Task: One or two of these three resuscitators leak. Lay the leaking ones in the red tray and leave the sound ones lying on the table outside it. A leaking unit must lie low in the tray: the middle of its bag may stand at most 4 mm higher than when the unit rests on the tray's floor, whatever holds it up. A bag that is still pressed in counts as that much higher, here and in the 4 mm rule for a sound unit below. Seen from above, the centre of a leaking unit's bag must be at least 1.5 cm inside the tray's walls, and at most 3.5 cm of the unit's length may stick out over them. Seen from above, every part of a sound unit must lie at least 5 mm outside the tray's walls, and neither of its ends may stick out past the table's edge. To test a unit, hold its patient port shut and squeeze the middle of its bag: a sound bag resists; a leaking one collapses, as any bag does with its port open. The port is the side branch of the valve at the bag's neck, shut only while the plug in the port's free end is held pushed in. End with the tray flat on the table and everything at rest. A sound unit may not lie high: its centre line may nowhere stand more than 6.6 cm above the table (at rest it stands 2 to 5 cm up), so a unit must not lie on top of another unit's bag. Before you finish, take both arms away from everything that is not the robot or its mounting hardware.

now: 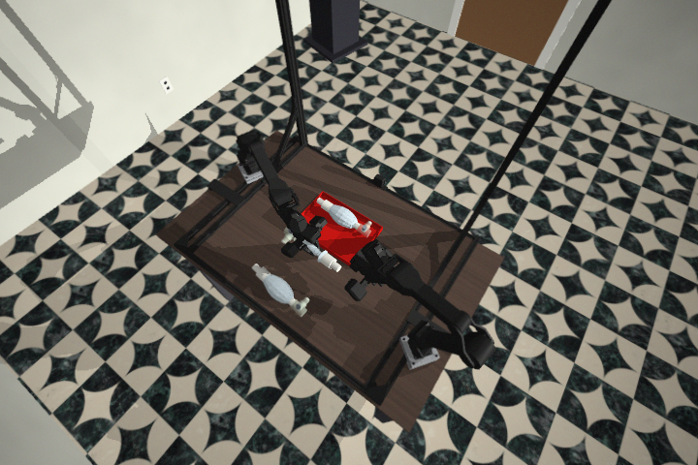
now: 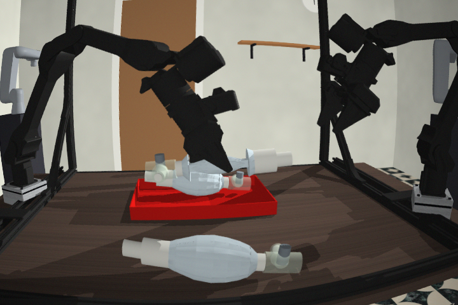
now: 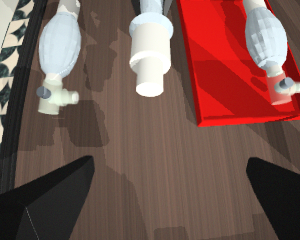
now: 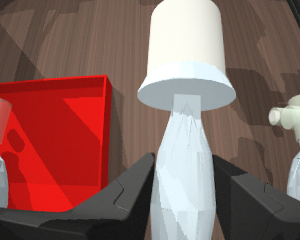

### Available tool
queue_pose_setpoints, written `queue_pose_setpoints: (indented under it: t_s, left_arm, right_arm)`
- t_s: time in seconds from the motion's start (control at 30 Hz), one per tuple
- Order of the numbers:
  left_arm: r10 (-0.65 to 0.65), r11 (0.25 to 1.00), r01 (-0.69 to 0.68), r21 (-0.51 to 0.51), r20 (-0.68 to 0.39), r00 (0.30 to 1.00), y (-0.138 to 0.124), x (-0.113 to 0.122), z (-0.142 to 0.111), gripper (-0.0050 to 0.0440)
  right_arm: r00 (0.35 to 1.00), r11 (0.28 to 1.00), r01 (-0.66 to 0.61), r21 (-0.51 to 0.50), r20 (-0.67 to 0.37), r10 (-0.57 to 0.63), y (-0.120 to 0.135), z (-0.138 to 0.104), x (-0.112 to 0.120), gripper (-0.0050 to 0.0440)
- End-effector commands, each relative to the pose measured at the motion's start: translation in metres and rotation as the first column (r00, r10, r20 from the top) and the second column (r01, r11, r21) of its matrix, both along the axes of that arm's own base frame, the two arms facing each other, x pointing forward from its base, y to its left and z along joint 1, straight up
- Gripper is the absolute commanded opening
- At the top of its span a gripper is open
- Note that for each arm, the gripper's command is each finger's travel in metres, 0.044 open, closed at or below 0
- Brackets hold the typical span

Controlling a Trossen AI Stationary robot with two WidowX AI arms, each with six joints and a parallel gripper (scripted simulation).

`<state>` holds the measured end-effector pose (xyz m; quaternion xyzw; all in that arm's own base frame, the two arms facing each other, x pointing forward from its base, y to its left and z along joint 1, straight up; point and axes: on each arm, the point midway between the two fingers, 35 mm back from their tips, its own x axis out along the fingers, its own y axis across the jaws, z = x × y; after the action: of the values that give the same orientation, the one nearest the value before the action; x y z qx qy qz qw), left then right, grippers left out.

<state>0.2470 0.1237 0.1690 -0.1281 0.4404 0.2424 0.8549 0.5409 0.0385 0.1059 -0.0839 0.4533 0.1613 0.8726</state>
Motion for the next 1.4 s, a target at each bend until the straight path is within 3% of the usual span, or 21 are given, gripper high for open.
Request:
queue_pose_setpoints:
  t_s: [0.0,0.03,0.23,0.4,0.63,0.8,0.97,1.2,1.37]
  left_arm:
    - [0.000,1.000,0.000,0.000,0.000,1.000,0.000,0.000,0.000,0.0440]
    - [0.000,1.000,0.000,0.000,0.000,1.000,0.000,0.000,0.000,0.0440]
    - [0.000,1.000,0.000,0.000,0.000,1.000,0.000,0.000,0.000,0.0440]
    - [0.000,1.000,0.000,0.000,0.000,1.000,0.000,0.000,0.000,0.0440]
    - [0.000,1.000,0.000,0.000,0.000,1.000,0.000,0.000,0.000,0.0440]
    - [0.000,1.000,0.000,0.000,0.000,1.000,0.000,0.000,0.000,0.0440]
    - [0.000,1.000,0.000,0.000,0.000,1.000,0.000,0.000,0.000,0.0440]
    - [0.000,1.000,0.000,0.000,0.000,1.000,0.000,0.000,0.000,0.0440]
    - [0.000,1.000,0.000,0.000,0.000,1.000,0.000,0.000,0.000,0.0440]
  right_arm:
    - [1.000,1.000,-0.001,0.001,0.010,0.001,0.000,0.005,0.002,0.0000]
    - [1.000,1.000,-0.001,0.001,0.010,0.001,0.000,0.005,0.002,0.0000]
    - [0.999,1.000,0.000,0.001,0.048,0.000,-0.001,0.056,-0.072,0.0000]
    - [0.996,1.000,0.000,0.001,0.088,0.000,-0.002,0.080,-0.139,0.0000]
    - [0.995,1.000,0.000,0.002,0.095,0.000,-0.003,0.083,-0.145,0.0000]
    - [0.991,1.000,0.000,0.003,0.134,0.000,-0.004,0.084,-0.212,0.0000]
    - [0.985,1.000,0.000,0.003,0.172,0.000,-0.005,0.064,-0.273,0.0000]
    - [0.987,1.000,0.002,0.003,0.161,-0.002,-0.005,0.064,-0.270,0.0000]
    - [0.985,1.000,0.000,0.003,0.174,-0.001,-0.005,0.058,-0.282,0.0000]
